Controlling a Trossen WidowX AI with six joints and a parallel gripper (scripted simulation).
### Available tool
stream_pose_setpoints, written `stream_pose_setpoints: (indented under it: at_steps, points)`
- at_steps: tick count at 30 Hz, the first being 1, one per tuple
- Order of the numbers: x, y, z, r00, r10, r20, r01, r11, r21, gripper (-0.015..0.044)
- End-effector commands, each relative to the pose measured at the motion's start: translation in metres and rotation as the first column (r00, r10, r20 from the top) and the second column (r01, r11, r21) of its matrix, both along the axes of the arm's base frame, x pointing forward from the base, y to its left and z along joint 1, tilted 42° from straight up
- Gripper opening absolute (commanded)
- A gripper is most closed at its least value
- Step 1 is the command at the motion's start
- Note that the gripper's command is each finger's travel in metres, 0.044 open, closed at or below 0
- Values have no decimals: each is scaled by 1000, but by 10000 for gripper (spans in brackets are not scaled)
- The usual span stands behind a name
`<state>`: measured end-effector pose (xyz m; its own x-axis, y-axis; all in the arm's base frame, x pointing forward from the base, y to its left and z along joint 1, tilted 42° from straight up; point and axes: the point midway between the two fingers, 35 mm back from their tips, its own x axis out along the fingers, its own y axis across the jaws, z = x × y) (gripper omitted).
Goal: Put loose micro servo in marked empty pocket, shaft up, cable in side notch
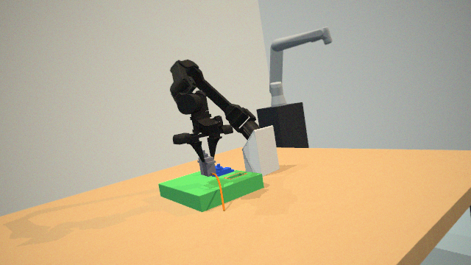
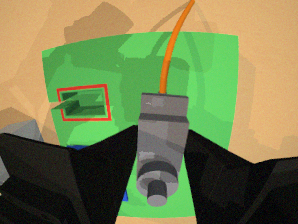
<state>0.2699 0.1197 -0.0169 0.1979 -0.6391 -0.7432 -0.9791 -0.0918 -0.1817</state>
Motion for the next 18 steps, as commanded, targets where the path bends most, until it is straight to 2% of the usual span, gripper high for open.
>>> stream_pose_setpoints:
  at_steps: [1,9,18]
  points:
    - [0,2,0,989,111,-97,-114,993,-20,0]
    - [0,2,0,914,298,-277,-320,947,-36,0]
    - [0,2,0,750,469,-466,-533,846,-6,0]
